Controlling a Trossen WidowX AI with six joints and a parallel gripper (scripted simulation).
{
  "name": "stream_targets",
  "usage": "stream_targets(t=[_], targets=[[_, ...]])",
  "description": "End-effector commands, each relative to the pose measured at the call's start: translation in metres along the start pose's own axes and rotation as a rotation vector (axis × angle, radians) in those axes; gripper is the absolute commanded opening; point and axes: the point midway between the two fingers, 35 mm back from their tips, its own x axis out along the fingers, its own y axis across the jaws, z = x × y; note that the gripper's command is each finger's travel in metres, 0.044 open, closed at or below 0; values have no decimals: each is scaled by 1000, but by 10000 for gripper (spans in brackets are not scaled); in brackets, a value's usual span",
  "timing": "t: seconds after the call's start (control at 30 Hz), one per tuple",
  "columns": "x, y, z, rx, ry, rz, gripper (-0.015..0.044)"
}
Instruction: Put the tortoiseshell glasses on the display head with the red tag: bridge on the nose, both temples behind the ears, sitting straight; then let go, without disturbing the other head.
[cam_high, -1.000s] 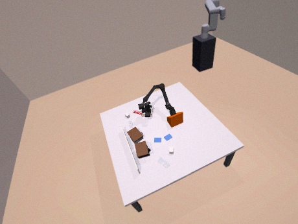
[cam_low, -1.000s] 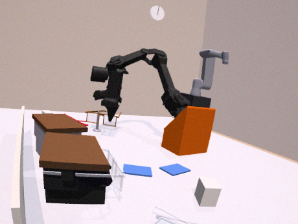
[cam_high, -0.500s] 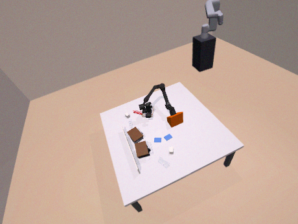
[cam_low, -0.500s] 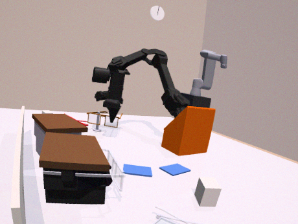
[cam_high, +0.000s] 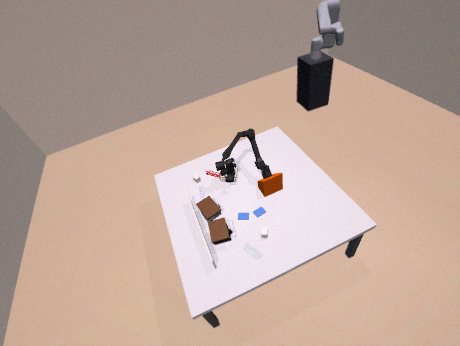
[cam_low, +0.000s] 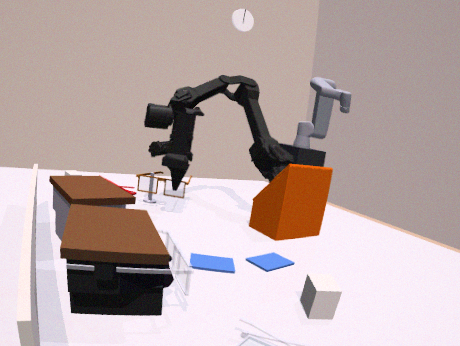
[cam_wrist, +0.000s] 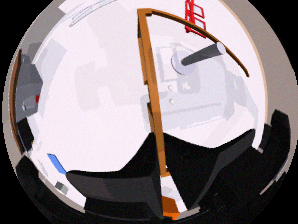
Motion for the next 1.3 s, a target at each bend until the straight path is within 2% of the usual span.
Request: stream_targets(t=[0.0,1.27], targets=[[0,2,-4,0,-2,-2,0],[0,9,-27,-1,0,-1,0]])
